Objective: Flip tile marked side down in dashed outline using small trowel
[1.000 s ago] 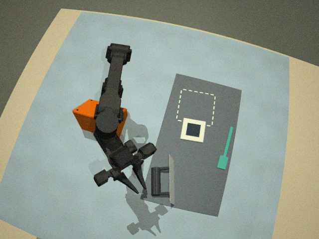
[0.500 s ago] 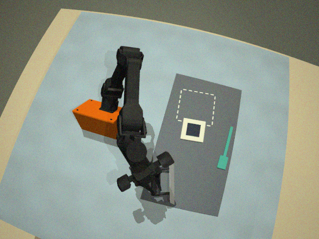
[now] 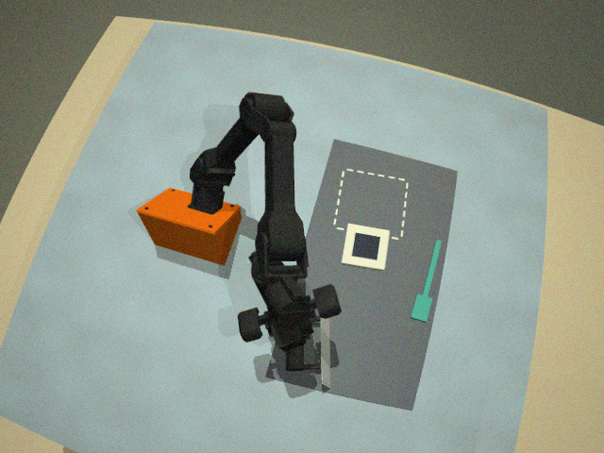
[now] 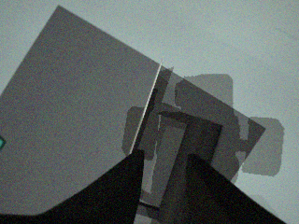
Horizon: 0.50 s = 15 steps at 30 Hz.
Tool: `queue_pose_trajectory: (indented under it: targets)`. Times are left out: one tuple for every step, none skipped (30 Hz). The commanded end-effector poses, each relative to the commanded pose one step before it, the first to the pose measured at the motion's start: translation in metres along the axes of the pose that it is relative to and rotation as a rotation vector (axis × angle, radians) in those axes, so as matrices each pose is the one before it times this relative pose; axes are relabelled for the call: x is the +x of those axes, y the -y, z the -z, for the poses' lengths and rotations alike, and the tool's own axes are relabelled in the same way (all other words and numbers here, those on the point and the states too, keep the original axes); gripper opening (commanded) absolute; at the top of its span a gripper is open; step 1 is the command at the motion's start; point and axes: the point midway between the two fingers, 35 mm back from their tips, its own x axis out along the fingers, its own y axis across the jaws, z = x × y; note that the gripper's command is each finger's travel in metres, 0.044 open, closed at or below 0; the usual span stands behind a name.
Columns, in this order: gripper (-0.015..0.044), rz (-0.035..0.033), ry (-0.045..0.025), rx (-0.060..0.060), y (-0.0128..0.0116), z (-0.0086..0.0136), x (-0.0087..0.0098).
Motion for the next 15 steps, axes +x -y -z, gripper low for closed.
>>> queue_pose_trajectory:
  targets:
    - [0.01, 0.05242, -0.10927, 0.0567, 0.00253, 0.03113, 0.0139]
    - [0.01, 0.01413, -0.02844, 0.014, 0.0006, 0.00781, 0.0038]
    - [0.01, 0.01463, -0.02823, 0.014, 0.00071, 0.00774, 0.00379]
    - [0.01, 0.01512, -0.02801, 0.014, 0.00083, 0.00766, 0.00378]
    - [0.01, 0.01561, -0.02777, 0.014, 0.00094, 0.00759, 0.00377]
    - [0.01, 0.01609, -0.02753, 0.0141, 0.00105, 0.00751, 0.00376]
    - [0.01, 0.01656, -0.02728, 0.0141, 0.00116, 0.00743, 0.00374]
    - [0.01, 0.01703, -0.02702, 0.0141, 0.00126, 0.00735, 0.00373]
    - [0.01, 0.01749, -0.02675, 0.0142, 0.00137, 0.00726, 0.00371]
    - [0.01, 0.01794, -0.02648, 0.0142, 0.00146, 0.00718, 0.0037]
    - [0.01, 0.01837, -0.0262, 0.0143, 0.00156, 0.00709, 0.00368]
    - [0.01, 0.01563, -0.02159, 0.0119, 0.00137, 0.00583, 0.00307]
    - [0.01, 0.00952, -0.01286, 0.0072, 0.00086, 0.00346, 0.00185]
    - [0.01, 0.0032, -0.00427, 0.0024, 0.00029, 0.00114, 0.00062]
    - [0.01, 0.0, 0.0, 0.0, 0.0, 0.0, 0.0]
